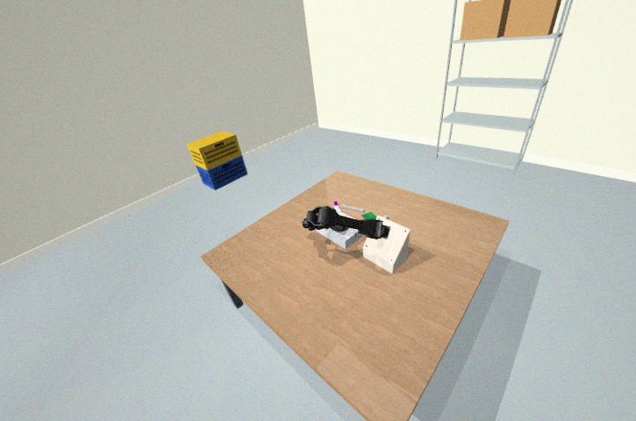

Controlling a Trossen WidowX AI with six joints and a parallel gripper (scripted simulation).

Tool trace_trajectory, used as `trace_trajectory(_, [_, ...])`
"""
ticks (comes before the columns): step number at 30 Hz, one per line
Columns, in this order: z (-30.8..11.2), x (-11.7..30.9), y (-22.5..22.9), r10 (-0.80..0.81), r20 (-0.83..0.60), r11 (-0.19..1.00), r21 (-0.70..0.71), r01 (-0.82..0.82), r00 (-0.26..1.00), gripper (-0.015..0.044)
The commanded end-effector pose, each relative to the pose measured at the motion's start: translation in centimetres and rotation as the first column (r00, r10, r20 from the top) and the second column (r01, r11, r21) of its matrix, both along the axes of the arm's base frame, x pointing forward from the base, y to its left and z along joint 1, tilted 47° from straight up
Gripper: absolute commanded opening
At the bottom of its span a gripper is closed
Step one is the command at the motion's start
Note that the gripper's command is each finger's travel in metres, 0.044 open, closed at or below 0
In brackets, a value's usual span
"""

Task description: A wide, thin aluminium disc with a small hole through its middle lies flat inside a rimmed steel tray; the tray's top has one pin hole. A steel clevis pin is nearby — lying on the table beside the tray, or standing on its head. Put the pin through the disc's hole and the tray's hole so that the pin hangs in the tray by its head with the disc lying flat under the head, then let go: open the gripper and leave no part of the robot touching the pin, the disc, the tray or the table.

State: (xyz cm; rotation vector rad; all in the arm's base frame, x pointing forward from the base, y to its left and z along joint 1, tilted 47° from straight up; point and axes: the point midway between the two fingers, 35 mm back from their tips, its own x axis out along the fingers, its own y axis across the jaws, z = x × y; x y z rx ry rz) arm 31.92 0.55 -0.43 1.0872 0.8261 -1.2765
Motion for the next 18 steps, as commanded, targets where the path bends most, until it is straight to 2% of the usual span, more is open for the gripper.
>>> trace_trajectory(1, [0.1, 0.25, 0.08, 0.003, 0.003, 1.0, 0.003, -0.003, 1.0, 0.0])
trace_trajectory(18, [0.23, 0.55, 0.14, 0.003, 0.003, 1.0, 0.003, -0.003, 1.0, 0.0])
